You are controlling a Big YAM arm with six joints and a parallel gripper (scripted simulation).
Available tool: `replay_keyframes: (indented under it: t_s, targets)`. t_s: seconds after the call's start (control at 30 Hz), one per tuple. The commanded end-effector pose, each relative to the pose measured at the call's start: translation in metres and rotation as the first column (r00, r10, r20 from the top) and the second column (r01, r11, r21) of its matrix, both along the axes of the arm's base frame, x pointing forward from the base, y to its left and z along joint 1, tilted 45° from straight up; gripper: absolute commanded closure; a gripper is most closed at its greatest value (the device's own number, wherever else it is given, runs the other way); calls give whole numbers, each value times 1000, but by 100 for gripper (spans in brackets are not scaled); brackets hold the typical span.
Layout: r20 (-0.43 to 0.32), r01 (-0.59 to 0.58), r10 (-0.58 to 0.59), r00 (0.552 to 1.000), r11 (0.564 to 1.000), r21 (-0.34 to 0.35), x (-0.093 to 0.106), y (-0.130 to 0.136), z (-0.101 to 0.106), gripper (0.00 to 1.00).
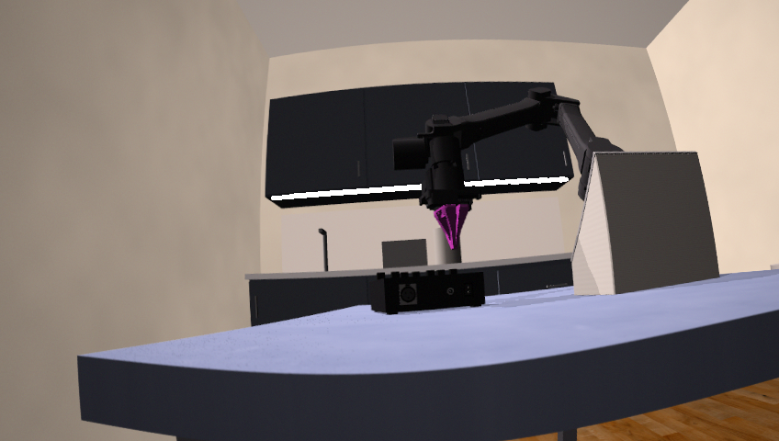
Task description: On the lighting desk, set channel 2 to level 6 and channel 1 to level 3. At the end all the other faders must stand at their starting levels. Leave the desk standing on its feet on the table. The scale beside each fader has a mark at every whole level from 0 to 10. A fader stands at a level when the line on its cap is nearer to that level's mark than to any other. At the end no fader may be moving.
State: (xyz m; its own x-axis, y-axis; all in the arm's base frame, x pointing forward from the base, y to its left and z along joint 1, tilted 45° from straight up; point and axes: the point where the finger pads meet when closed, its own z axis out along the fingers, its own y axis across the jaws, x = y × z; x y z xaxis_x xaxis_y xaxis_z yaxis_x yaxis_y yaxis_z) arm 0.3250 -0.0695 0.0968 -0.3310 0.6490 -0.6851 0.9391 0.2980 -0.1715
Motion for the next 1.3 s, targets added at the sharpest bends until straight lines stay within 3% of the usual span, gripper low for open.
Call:
replay_keyframes:
  t_s: [0.0,0.3,0.47,0.6,0.7,0.77,0.93,1.0,1.17,1.23,1.27]
  targets:
    - [19,10,-10,1000,1000,-1,7,-1,10,100]
    - [-23,-37,37,999,999,-6,12,-3,13,100]
    - [-118,-134,132,984,991,-11,16,-3,14,100]
    - [-237,-260,252,938,966,-2,20,-3,14,100]
    - [-348,-376,358,866,927,18,18,-5,15,100]
    - [-348,-376,358,866,927,18,18,-5,15,100]
    - [-522,-562,516,679,823,82,29,-6,21,100]
    - [-577,-602,545,608,790,113,19,-9,17,100]
    - [-683,-704,609,404,683,192,35,-10,30,100]
    - [-721,-724,618,314,647,239,21,-13,17,100]
    - [-734,-737,623,271,625,259,23,-13,19,100]
